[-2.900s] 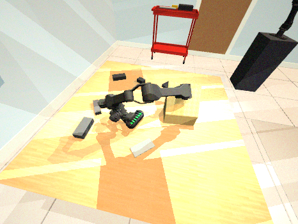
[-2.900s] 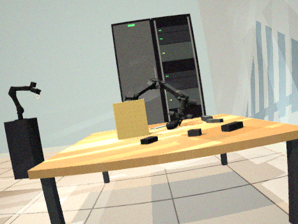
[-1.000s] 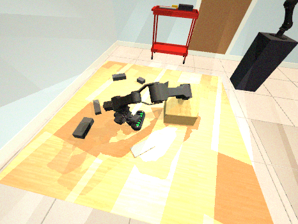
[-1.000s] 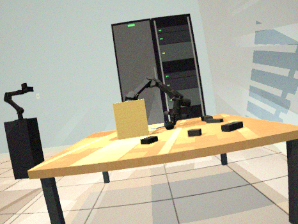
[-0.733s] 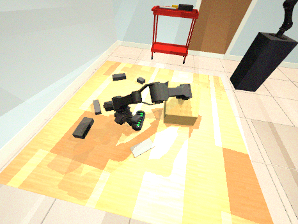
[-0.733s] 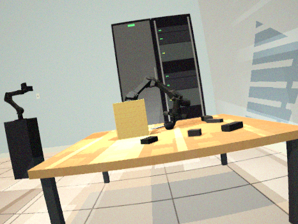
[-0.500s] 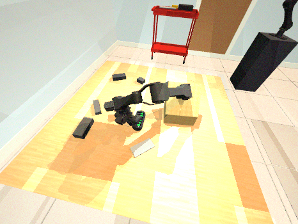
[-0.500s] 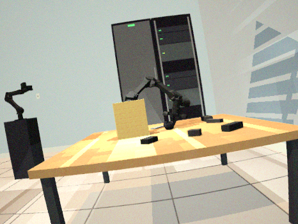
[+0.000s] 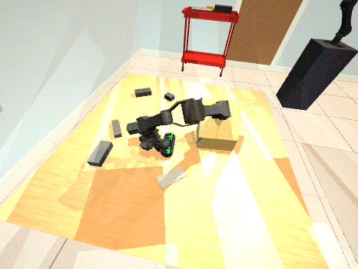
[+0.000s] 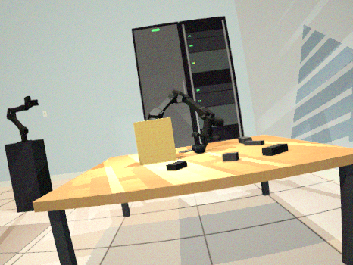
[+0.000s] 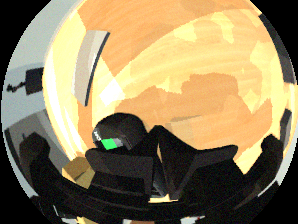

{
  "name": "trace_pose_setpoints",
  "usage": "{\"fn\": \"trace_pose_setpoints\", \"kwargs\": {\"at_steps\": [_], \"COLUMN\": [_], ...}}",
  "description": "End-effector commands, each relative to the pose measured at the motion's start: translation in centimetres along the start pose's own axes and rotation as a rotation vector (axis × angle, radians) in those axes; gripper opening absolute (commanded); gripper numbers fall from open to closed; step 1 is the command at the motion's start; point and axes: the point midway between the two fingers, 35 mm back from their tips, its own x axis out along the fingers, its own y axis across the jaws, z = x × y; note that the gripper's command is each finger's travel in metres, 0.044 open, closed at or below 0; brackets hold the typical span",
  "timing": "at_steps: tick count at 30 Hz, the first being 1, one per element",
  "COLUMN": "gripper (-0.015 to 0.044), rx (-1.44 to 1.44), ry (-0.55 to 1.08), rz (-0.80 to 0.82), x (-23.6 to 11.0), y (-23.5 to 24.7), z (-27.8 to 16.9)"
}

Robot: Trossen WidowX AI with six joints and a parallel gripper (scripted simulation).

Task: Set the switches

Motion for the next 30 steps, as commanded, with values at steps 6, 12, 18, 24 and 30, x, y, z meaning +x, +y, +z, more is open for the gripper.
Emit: {"fn": "trace_pose_setpoints", "kwargs": {"at_steps": [6, 12, 18, 24, 30], "gripper": [0.0, 0.0, 0.0, 0.0053, 0.021], "rx": [0.015, 0.004, 0.012, 0.0, -0.149], "ry": [0.011, 0.012, 0.014, 0.011, 0.106], "rz": [0.02, -0.003, 0.015, -0.01, -0.1], "x": [0.8, -2.4, -6.3, -6.3, -6.4], "y": [1.1, -2.0, -4.7, -4.1, 0.3], "z": [-0.6, 0.2, 0.3, 0.5, 1.1]}}
